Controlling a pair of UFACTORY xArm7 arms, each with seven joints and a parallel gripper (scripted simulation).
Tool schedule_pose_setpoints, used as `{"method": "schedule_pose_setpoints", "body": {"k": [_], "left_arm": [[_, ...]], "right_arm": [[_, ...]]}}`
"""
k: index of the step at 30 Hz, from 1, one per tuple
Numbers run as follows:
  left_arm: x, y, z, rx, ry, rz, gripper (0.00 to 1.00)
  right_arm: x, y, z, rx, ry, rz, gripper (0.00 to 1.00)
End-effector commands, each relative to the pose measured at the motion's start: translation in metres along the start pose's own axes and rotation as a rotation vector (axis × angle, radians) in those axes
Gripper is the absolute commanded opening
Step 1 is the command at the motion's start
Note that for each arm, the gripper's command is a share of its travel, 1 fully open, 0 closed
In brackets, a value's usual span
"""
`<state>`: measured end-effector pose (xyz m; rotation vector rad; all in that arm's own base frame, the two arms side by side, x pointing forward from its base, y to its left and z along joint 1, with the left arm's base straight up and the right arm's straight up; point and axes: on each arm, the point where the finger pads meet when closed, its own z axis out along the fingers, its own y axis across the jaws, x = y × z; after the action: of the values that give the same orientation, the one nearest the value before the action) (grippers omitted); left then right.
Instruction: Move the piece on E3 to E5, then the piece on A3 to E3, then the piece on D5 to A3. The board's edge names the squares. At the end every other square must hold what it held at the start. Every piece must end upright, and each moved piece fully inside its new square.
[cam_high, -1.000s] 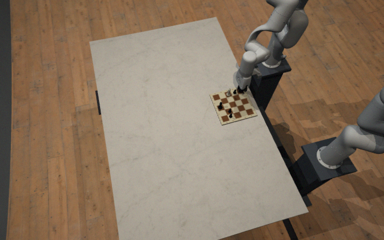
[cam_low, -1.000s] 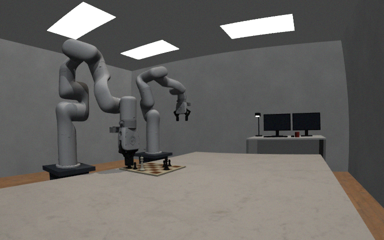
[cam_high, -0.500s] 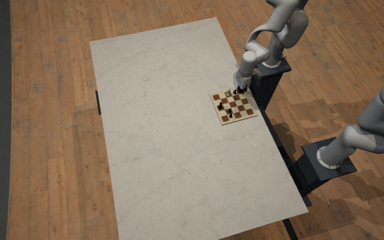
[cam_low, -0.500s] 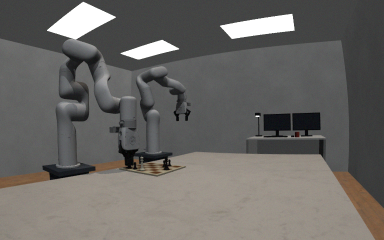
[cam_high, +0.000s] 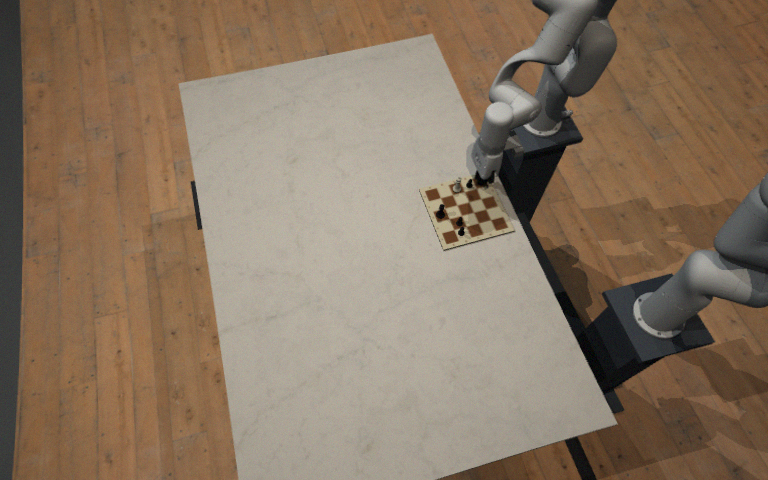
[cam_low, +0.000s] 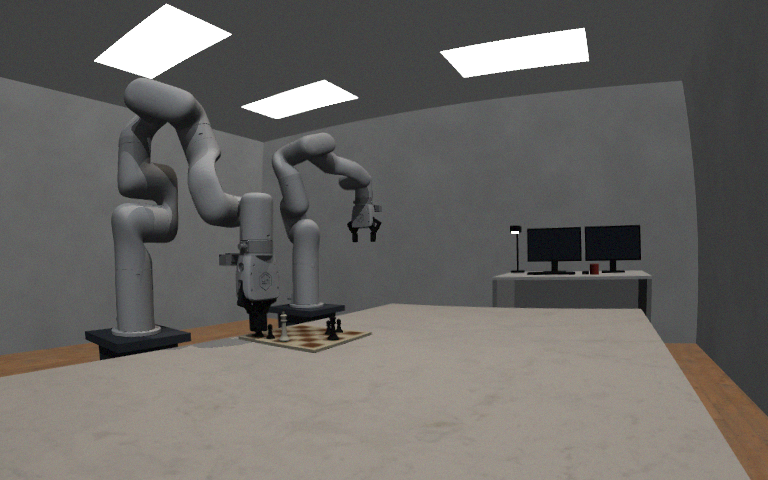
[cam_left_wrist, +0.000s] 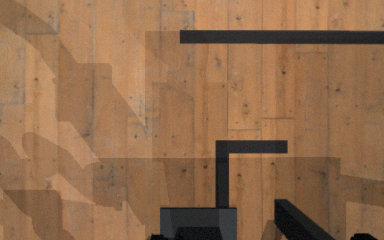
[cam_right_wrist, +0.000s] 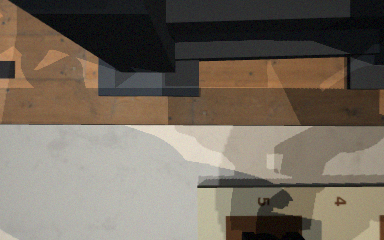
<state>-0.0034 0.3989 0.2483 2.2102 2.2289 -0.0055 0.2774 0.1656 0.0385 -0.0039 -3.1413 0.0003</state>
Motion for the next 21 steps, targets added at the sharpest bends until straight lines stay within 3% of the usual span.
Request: {"method": "schedule_pose_setpoints", "body": {"k": [1, 2, 4, 5, 7, 8, 10, 11, 15, 16, 21], "left_arm": [[0.0011, 0.0001, -0.0016, -0.001, 0.004, 0.0, 1.0], [0.0011, 0.0001, -0.0016, -0.001, 0.004, 0.0, 1.0], [0.0011, 0.0001, -0.0016, -0.001, 0.004, 0.0, 1.0], [0.0011, 0.0001, -0.0016, -0.001, 0.004, 0.0, 1.0], [0.0011, 0.0001, -0.0016, -0.001, 0.004, 0.0, 1.0], [0.0011, 0.0001, -0.0016, -0.001, 0.004, 0.0, 1.0], [0.0011, 0.0001, -0.0016, -0.001, 0.004, 0.0, 1.0], [0.0011, 0.0001, -0.0016, -0.001, 0.004, 0.0, 1.0], [0.0011, 0.0001, -0.0016, -0.001, 0.004, 0.0, 1.0], [0.0011, 0.0001, -0.0016, -0.001, 0.004, 0.0, 1.0], [0.0011, 0.0001, -0.0016, -0.001, 0.004, 0.0, 1.0]], "right_arm": [[-0.0011, 0.0006, -0.0008, -0.001, -0.003, 0.0, 0.0], [-0.0011, 0.0006, -0.0008, -0.001, -0.003, 0.0, 0.08], [-0.0011, 0.0006, -0.0008, -0.001, -0.003, 0.0, 0.08], [-0.0011, 0.0006, -0.0008, -0.001, -0.003, 0.0, 0.15], [-0.0011, 0.0006, -0.0008, -0.001, -0.003, 0.0, 0.15], [-0.0011, 0.0006, -0.0008, -0.001, -0.003, 0.0, 0.23], [-0.0011, 0.0006, -0.0008, -0.001, -0.003, 0.0, 0.23], [-0.0011, 0.0006, -0.0008, -0.001, -0.003, 0.0, 0.31], [-0.0011, 0.0006, -0.0008, -0.001, -0.003, 0.0, 0.31], [-0.0011, 0.0006, -0.0008, -0.001, -0.003, 0.0, 0.39], [-0.0011, 0.0006, -0.0008, -0.001, -0.003, 0.0, 0.39]]}}
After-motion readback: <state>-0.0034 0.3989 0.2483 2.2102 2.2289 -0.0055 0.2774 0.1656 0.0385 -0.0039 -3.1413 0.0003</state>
